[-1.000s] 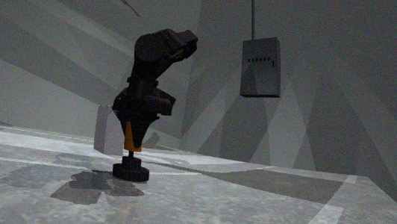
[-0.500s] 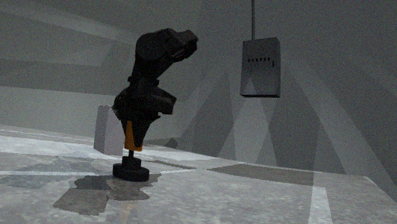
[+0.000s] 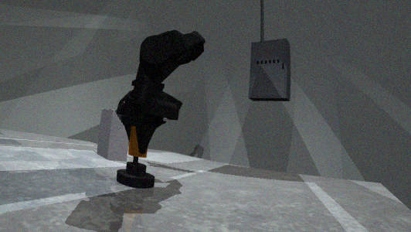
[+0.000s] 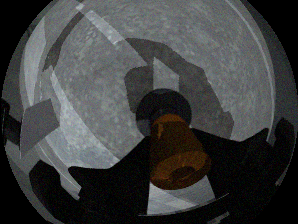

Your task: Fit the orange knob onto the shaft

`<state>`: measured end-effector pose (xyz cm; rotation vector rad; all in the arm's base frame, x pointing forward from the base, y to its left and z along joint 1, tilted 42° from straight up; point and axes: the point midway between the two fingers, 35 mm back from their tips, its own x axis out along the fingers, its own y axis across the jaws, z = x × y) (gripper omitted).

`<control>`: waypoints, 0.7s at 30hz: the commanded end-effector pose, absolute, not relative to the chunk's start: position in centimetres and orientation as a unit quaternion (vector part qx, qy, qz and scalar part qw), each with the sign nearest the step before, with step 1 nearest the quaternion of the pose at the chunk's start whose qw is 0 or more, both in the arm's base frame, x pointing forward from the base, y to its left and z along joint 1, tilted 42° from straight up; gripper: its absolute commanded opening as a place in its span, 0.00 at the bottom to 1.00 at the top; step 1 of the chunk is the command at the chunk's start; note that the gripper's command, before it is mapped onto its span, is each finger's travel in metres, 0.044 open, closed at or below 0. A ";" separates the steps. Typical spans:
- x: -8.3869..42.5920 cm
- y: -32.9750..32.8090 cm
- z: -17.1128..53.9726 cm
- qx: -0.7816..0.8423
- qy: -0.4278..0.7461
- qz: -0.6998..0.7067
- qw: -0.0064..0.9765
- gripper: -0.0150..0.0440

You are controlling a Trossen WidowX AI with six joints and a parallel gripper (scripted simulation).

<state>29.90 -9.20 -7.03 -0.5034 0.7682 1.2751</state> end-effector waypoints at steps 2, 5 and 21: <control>29.9 -9.2 -7.1 -0.227 0.345 0.574 0.707 0.25; 29.9 -9.3 -7.0 -0.227 0.345 0.574 0.707 0.25; 30.0 -9.4 -7.0 -0.299 0.283 0.607 0.680 0.25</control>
